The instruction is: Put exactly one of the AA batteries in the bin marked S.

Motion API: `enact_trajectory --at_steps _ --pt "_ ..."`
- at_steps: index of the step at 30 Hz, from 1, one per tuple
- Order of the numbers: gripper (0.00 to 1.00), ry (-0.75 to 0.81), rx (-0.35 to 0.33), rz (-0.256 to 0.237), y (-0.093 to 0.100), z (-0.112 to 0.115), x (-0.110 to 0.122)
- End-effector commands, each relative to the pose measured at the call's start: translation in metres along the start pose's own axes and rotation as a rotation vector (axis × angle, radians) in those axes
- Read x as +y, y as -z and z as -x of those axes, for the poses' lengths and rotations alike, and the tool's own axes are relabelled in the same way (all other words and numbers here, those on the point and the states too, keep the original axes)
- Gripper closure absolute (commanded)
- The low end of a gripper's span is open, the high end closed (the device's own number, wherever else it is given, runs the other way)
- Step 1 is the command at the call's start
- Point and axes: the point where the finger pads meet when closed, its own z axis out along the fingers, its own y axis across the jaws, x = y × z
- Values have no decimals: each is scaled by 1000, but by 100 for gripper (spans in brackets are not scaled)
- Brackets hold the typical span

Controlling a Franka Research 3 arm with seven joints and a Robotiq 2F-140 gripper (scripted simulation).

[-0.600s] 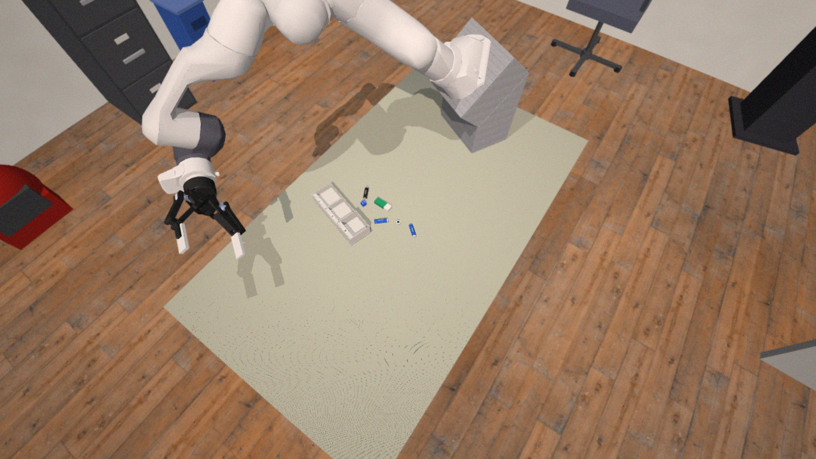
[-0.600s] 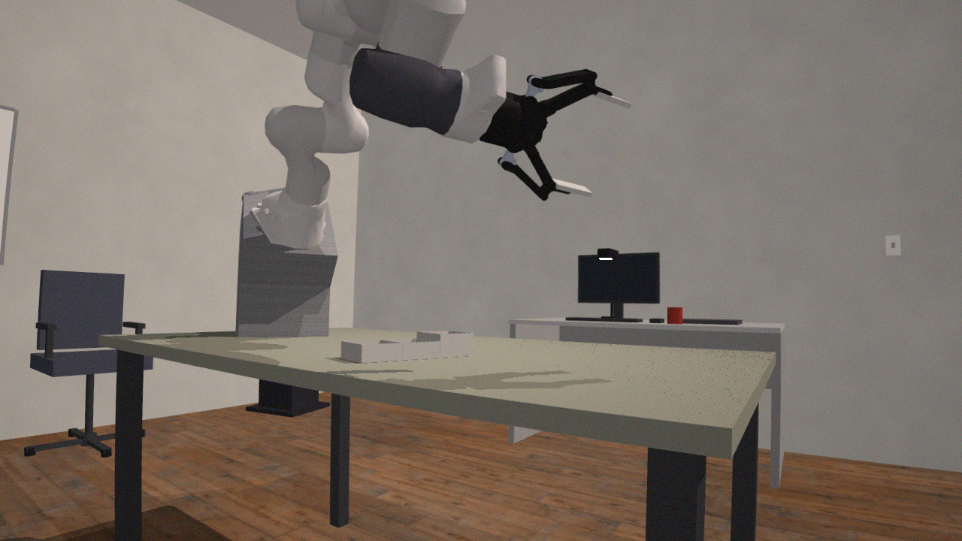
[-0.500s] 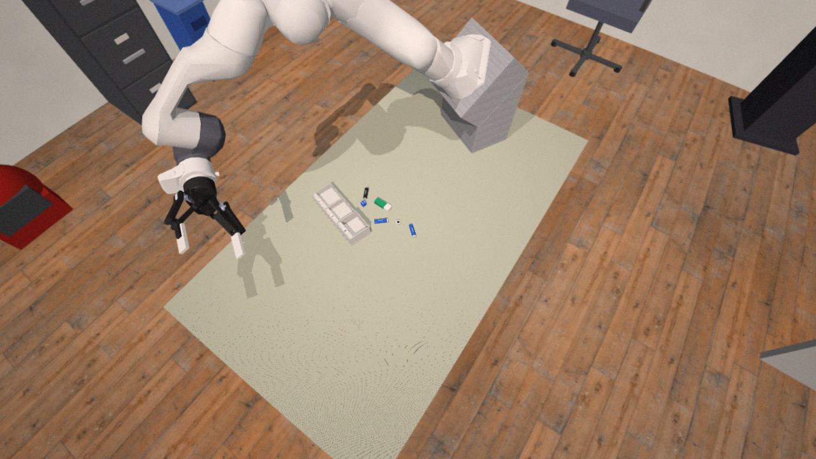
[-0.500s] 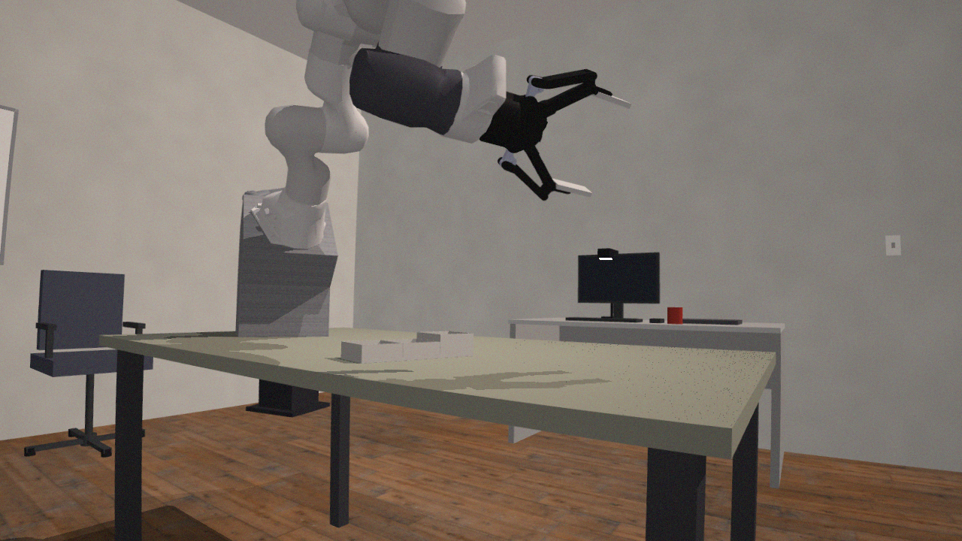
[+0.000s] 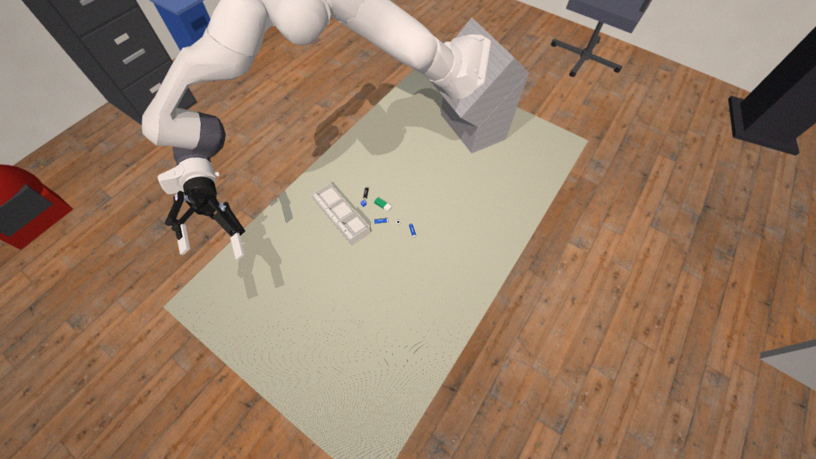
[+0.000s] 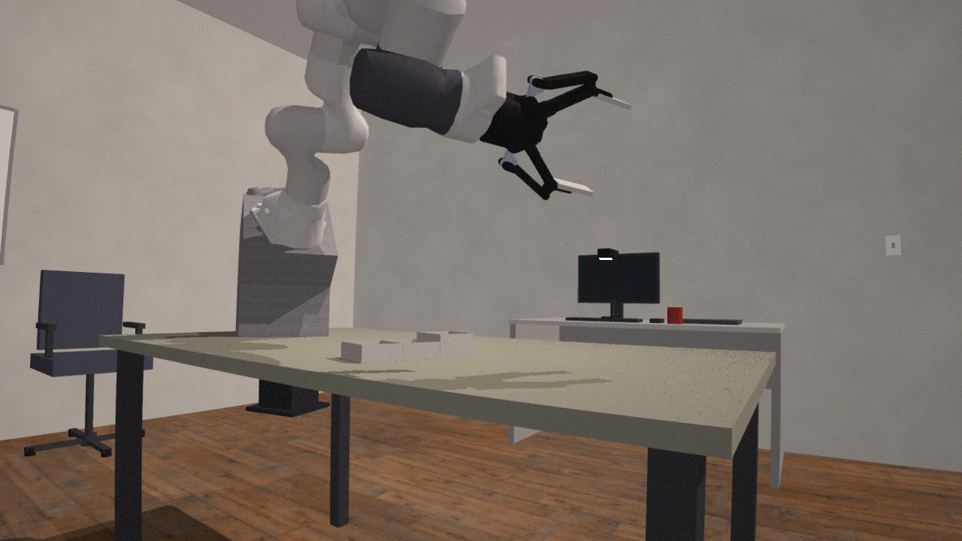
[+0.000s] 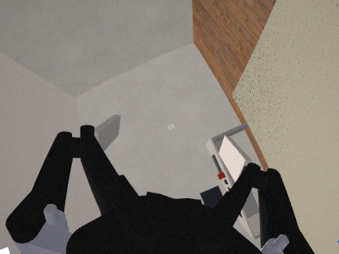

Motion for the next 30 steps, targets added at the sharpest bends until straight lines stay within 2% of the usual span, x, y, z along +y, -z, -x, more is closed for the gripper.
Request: enact_trajectory --at_steps 1,14,17,18,20,22,24,26,28,30 --pt "95 0 0 0 -1 -9 13" --pt "95 0 0 0 -11 -70 102" --pt "95 0 0 0 -12 -74 109" --pt "95 25 1 43 -10 -68 114" --pt "95 -58 -43 76 -19 -55 119" --pt "95 -82 -56 85 -27 -44 124" --pt "95 -82 -56 85 -27 -44 124" --pt "95 -119 -112 156 -34 -31 130" --pt "95 -119 -112 156 -40 -21 135" --pt "95 -119 -112 156 -40 -21 135"
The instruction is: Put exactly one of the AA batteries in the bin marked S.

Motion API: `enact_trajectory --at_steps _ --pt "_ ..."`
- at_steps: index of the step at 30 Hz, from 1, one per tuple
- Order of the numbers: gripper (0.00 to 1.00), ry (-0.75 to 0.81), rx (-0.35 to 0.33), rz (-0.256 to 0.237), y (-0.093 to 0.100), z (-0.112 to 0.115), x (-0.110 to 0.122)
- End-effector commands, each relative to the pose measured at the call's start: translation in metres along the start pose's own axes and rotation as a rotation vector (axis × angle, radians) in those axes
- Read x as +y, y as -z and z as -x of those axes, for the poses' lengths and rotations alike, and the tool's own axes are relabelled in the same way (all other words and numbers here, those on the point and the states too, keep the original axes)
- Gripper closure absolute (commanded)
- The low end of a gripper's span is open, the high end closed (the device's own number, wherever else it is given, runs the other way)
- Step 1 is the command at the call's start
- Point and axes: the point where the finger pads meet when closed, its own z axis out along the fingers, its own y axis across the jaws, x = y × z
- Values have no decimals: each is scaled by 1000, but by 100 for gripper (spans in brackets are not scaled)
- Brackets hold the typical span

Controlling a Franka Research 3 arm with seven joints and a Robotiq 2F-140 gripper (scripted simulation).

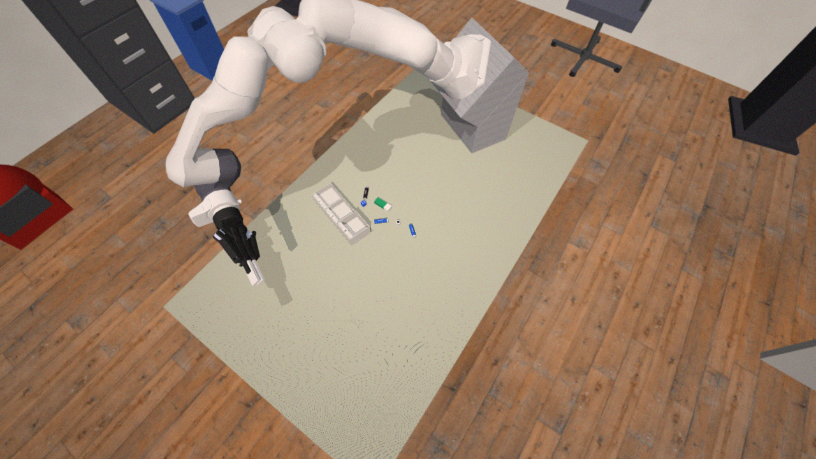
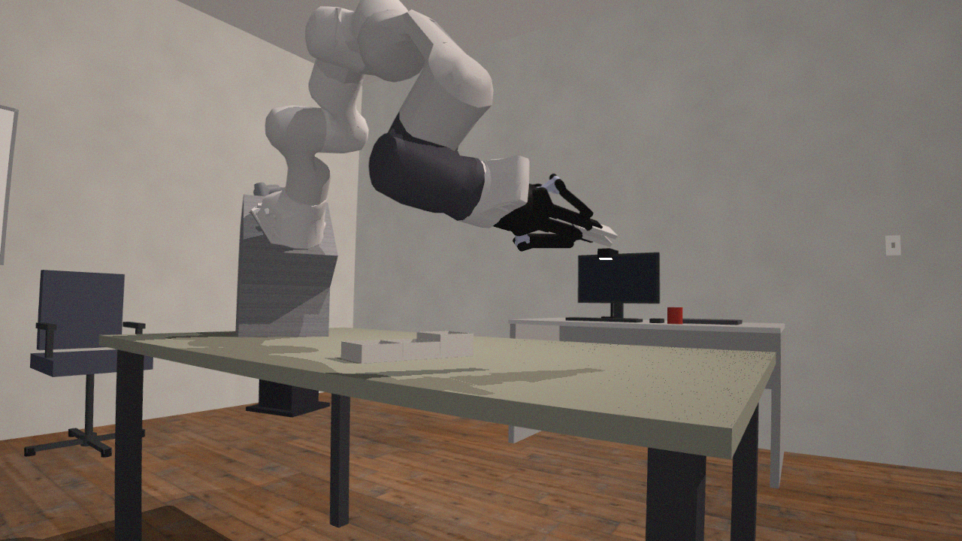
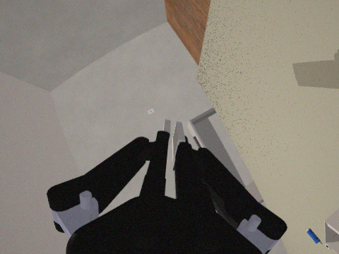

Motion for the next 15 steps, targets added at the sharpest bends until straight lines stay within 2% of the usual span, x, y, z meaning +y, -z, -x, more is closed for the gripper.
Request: enact_trajectory --at_steps 1,3,4,7,9,12,14,15 --pt "95 -72 -46 62 -9 15 10" --pt "95 -72 -46 62 -9 15 10" --pt "95 -89 -70 98 -13 21 13" --pt "95 -89 -70 98 -18 29 18" --pt "95 -122 -115 175 -25 43 25" --pt "95 -122 -115 175 -29 50 29" --pt "95 -153 -154 255 -35 63 37" --pt "95 -153 -154 255 -38 70 41"
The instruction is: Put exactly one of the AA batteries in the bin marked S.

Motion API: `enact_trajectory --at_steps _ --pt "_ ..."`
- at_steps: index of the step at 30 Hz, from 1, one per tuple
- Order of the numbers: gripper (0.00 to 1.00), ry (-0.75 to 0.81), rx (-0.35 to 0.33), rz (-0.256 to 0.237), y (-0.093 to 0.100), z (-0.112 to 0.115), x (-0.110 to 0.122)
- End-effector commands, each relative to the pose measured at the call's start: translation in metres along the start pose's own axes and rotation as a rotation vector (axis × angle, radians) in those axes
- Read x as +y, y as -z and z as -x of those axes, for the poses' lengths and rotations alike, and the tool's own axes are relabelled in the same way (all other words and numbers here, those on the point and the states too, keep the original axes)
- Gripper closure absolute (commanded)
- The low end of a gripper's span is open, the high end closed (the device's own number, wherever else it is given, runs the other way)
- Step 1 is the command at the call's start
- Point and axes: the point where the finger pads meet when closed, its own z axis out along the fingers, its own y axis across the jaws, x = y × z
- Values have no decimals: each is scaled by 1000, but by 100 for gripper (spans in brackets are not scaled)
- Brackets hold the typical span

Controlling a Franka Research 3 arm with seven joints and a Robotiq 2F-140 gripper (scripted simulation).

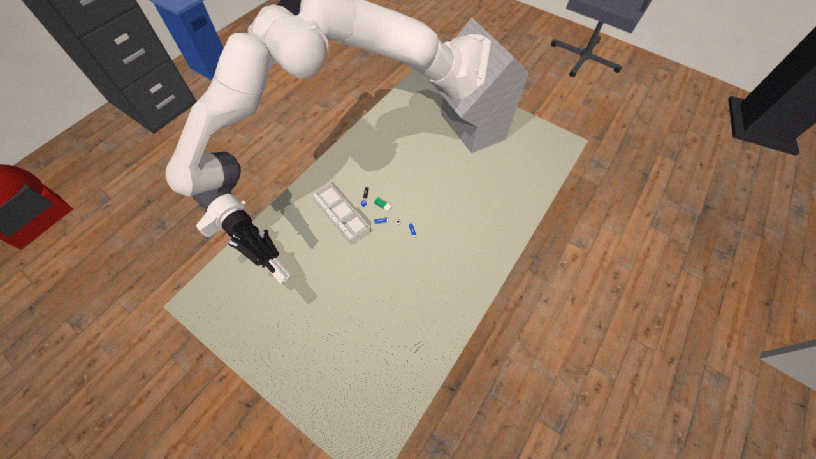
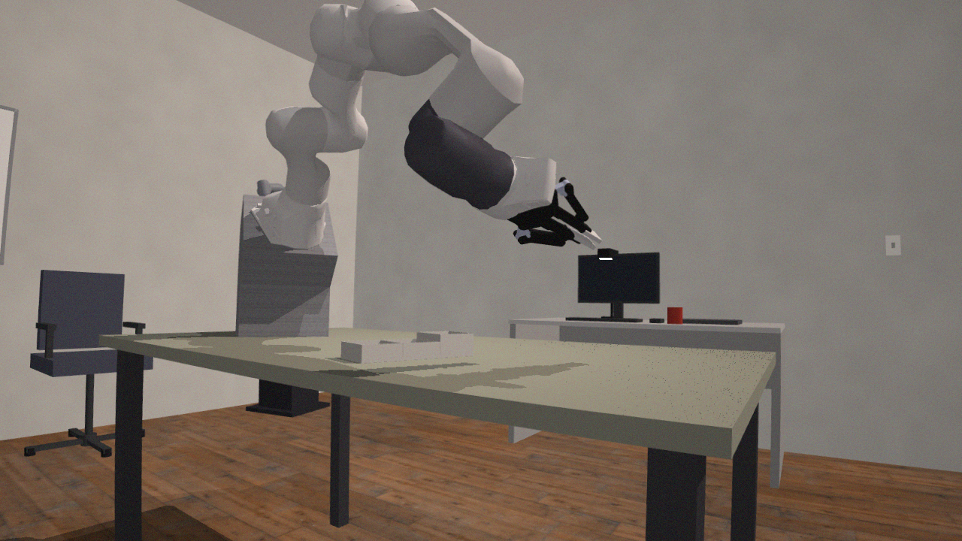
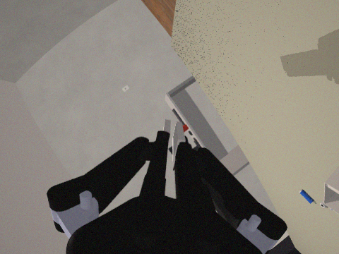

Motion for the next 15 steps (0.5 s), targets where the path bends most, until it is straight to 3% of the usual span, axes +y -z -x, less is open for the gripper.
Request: enact_trajectory --at_steps 1,2,3,5,6,8,10,12,14,15 --pt "95 -86 -35 61 -10 16 10" --pt "95 -86 -35 61 -10 16 10" --pt "95 -102 -53 105 -14 22 14" --pt "95 -102 -53 105 -14 22 14" --pt "95 -116 -68 143 -18 29 18" --pt "95 -116 -68 143 -21 33 22" --pt "95 -144 -94 226 -27 46 31" --pt "95 -144 -94 226 -29 50 33" --pt "95 -167 -112 307 -34 62 43" --pt "95 -171 -113 312 -35 65 45"
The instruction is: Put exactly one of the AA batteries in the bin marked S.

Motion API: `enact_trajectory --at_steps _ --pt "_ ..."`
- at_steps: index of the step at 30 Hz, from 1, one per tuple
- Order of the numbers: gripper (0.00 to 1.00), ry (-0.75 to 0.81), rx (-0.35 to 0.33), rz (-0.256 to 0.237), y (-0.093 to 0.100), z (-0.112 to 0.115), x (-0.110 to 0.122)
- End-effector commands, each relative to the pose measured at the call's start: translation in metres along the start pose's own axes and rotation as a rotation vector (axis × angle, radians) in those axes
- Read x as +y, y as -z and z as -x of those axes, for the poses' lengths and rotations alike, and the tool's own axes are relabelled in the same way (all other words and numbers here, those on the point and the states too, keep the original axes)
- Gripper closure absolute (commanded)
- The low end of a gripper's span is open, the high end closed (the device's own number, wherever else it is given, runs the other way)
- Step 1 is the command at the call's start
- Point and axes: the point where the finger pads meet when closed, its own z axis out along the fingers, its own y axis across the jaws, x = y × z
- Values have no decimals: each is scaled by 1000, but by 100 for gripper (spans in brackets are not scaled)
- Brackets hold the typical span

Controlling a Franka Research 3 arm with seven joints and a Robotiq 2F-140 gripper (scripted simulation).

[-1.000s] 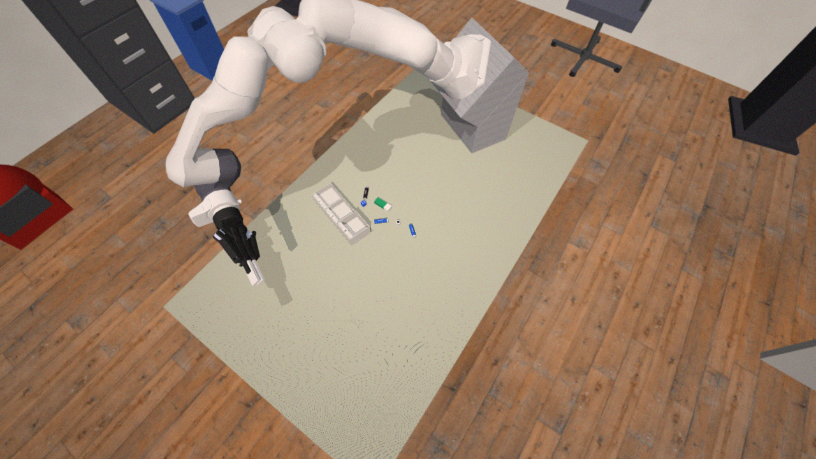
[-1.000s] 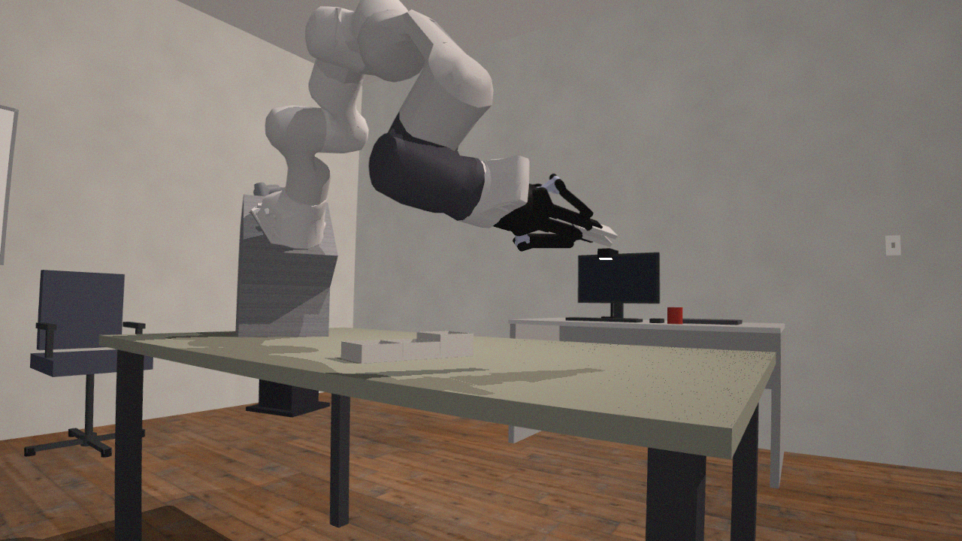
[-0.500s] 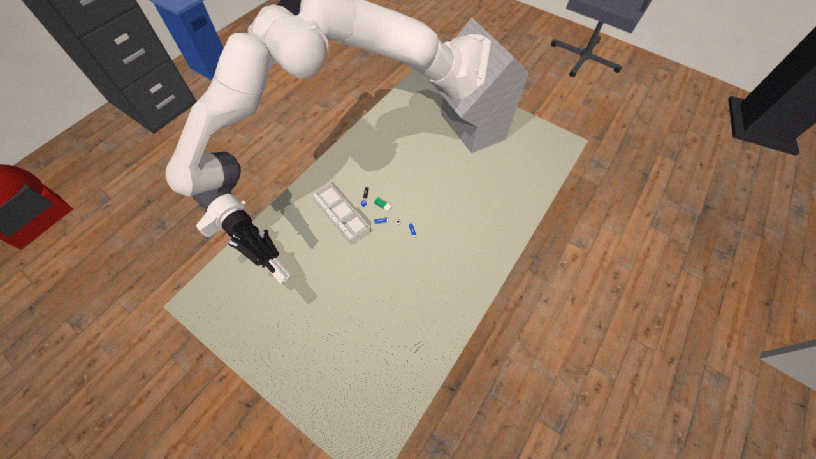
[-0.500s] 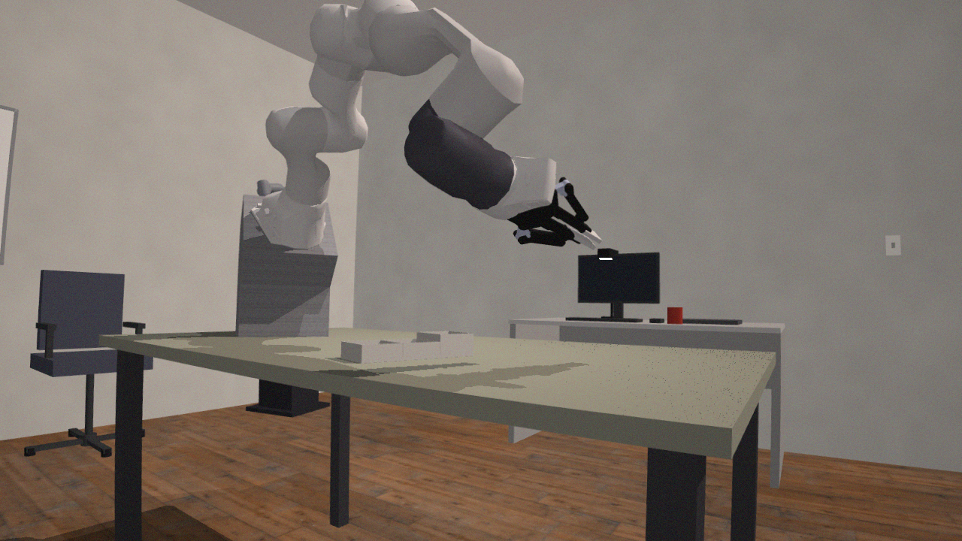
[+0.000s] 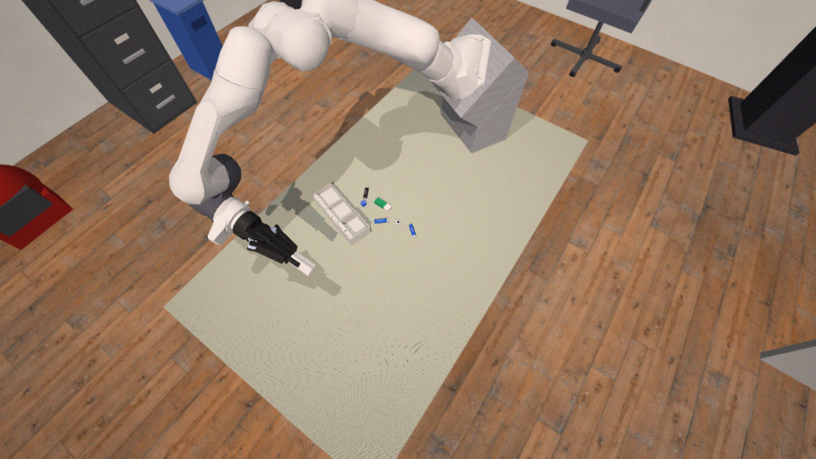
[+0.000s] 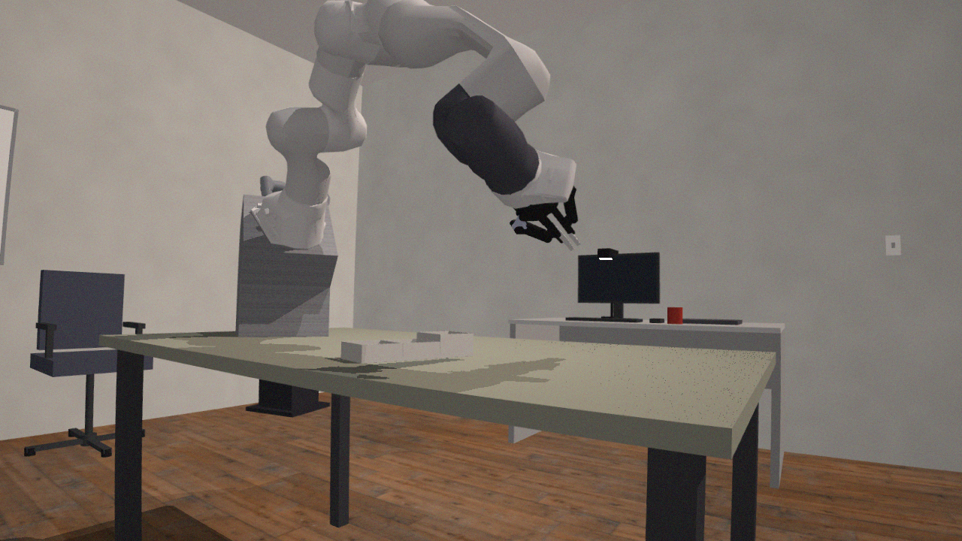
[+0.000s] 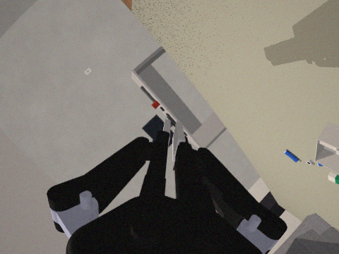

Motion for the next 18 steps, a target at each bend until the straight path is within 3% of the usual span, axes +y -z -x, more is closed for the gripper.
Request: enact_trajectory --at_steps 1,2,4,7,9,11,13,15,16,18 --pt "95 -99 -24 73 -9 13 12" --pt "95 -99 -24 73 -9 13 12" --pt "95 -124 -36 156 -15 24 22" --pt "95 -126 -36 159 -16 26 23" --pt "95 -150 -41 244 -21 37 34" --pt "95 -152 -41 245 -21 37 34" --pt "95 -169 -39 324 -24 47 46" --pt "95 -176 -39 331 -24 47 46" --pt "95 -188 -34 378 -24 53 52" --pt "95 -199 -29 417 -24 57 57"
